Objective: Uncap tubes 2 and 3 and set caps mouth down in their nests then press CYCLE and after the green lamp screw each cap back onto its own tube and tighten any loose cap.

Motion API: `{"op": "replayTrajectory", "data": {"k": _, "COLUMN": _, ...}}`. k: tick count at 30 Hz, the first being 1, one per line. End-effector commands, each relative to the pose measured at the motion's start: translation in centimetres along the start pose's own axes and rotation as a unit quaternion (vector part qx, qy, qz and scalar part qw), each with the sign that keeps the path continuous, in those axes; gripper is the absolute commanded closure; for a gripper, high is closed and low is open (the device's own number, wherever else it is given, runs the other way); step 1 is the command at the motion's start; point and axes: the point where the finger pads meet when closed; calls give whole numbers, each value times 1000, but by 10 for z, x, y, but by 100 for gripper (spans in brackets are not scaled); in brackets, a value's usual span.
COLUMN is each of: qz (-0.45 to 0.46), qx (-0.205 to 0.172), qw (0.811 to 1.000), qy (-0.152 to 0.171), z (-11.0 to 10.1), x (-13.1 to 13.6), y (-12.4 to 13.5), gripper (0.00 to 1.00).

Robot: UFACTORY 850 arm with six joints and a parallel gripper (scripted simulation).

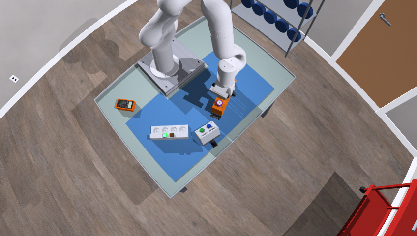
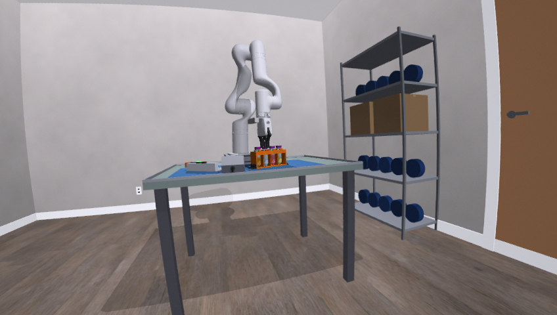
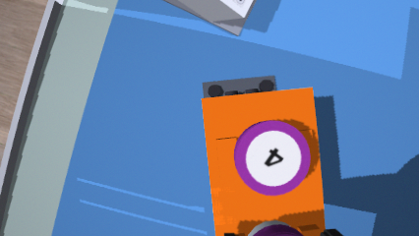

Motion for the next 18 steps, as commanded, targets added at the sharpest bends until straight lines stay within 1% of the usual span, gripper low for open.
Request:
{"op": "replayTrajectory", "data": {"k": 1, "qz": -28, "qx": 0, "qw": 1000, "qy": -1, "z": -1, "x": -1, "y": 0, "gripper": 54}}
{"op": "replayTrajectory", "data": {"k": 6, "qz": -128, "qx": 0, "qw": 992, "qy": -1, "z": -1, "x": -1, "y": 0, "gripper": 54}}
{"op": "replayTrajectory", "data": {"k": 12, "qz": -239, "qx": 0, "qw": 971, "qy": -1, "z": -1, "x": -1, "y": 0, "gripper": 54}}
{"op": "replayTrajectory", "data": {"k": 18, "qz": -239, "qx": 0, "qw": 971, "qy": -1, "z": -1, "x": -1, "y": 0, "gripper": 54}}
Point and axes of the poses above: the point where the finger pads meet when closed, its own z axis out along the fingers, its own x axis across the jaws, y = z × x, and after that the axes turned 5 degrees about -z, right-handed
